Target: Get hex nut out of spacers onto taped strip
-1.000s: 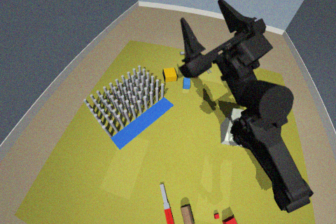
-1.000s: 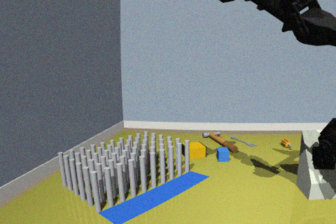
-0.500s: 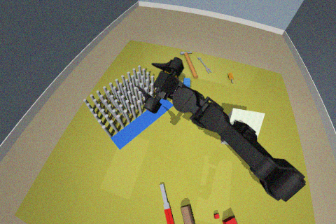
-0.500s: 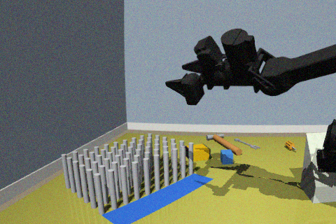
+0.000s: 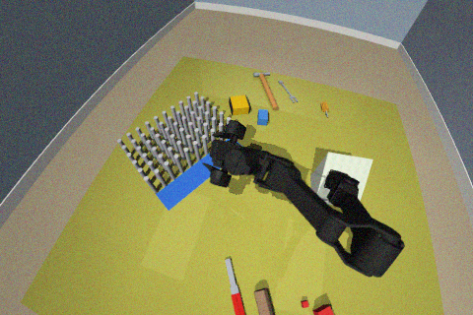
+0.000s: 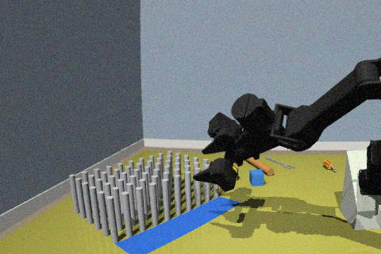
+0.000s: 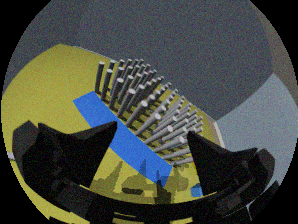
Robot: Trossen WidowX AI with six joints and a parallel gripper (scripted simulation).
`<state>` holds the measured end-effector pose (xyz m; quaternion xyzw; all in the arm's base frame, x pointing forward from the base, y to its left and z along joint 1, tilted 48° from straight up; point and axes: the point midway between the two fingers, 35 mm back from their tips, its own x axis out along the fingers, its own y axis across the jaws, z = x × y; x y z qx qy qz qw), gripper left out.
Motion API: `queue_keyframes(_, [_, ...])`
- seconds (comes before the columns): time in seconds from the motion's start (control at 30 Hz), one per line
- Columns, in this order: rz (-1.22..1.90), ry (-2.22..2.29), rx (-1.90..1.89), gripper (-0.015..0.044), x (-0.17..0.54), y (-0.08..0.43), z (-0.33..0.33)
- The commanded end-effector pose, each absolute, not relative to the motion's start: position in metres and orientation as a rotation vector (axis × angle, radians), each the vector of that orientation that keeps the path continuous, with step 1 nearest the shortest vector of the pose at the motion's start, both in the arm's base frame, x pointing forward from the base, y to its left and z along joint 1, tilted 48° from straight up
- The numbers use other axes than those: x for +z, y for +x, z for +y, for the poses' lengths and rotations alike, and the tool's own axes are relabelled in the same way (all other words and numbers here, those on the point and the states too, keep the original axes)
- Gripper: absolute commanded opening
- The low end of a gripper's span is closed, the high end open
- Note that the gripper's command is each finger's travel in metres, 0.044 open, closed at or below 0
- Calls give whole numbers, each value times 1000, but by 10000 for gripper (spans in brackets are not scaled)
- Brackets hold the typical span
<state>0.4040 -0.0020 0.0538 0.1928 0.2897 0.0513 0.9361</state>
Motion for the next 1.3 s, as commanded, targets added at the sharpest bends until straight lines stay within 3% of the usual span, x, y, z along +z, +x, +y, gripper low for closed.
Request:
queue_keyframes(0.0, [589,393,110,440,55,404,-2])
queue_keyframes(0.87, [589,376,125,440,58,405,3])
queue_keyframes(1.27, [498,-152,621,440,160,363,160])
